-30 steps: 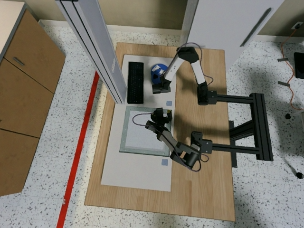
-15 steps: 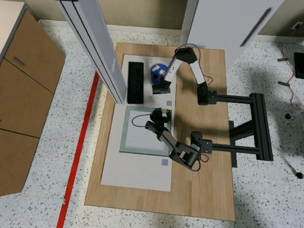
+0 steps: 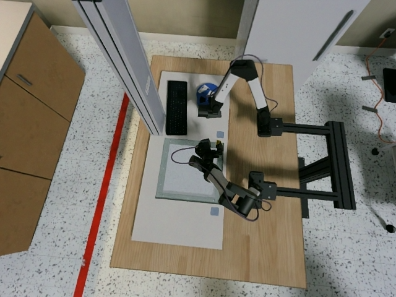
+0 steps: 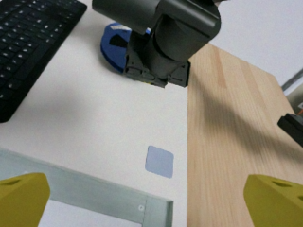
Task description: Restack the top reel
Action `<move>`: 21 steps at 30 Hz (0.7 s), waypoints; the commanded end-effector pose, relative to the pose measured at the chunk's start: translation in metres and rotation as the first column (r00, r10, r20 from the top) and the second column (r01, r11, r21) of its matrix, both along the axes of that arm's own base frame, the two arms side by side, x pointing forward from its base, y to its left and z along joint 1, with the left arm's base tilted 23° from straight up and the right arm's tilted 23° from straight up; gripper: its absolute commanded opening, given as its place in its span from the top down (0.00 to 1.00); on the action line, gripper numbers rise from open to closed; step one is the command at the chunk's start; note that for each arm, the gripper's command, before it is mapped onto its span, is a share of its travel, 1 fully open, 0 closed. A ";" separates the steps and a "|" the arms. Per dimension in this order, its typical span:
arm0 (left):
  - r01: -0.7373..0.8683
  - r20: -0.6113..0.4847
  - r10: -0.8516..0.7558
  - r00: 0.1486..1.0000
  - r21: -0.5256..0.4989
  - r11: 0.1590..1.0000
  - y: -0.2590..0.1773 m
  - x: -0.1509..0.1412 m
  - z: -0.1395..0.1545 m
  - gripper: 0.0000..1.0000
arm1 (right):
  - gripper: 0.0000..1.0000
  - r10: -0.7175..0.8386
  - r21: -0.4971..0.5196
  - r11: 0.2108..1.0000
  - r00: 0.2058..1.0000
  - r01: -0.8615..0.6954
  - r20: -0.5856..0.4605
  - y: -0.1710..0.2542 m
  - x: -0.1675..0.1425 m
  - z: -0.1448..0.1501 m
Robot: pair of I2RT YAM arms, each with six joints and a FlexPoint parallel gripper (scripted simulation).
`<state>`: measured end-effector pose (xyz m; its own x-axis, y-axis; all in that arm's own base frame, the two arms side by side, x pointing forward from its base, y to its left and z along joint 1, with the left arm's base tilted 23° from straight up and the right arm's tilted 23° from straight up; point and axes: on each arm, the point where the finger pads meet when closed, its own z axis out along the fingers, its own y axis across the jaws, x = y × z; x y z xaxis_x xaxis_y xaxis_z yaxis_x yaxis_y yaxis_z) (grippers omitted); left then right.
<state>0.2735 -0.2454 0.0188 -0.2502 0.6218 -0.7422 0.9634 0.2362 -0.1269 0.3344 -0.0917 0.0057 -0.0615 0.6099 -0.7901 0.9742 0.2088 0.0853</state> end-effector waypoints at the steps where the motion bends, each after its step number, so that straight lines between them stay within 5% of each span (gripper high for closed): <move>1: 0.020 0.047 -0.018 0.999 -0.048 0.999 -0.018 0.014 0.015 0.00 | 1.00 0.015 0.012 1.000 0.999 -0.016 0.040 -0.006 0.008 0.011; 21: 0.030 0.056 -0.027 0.998 -0.055 0.998 -0.043 0.026 0.011 0.00 | 1.00 0.016 0.007 1.000 0.999 -0.017 0.050 -0.047 0.018 0.032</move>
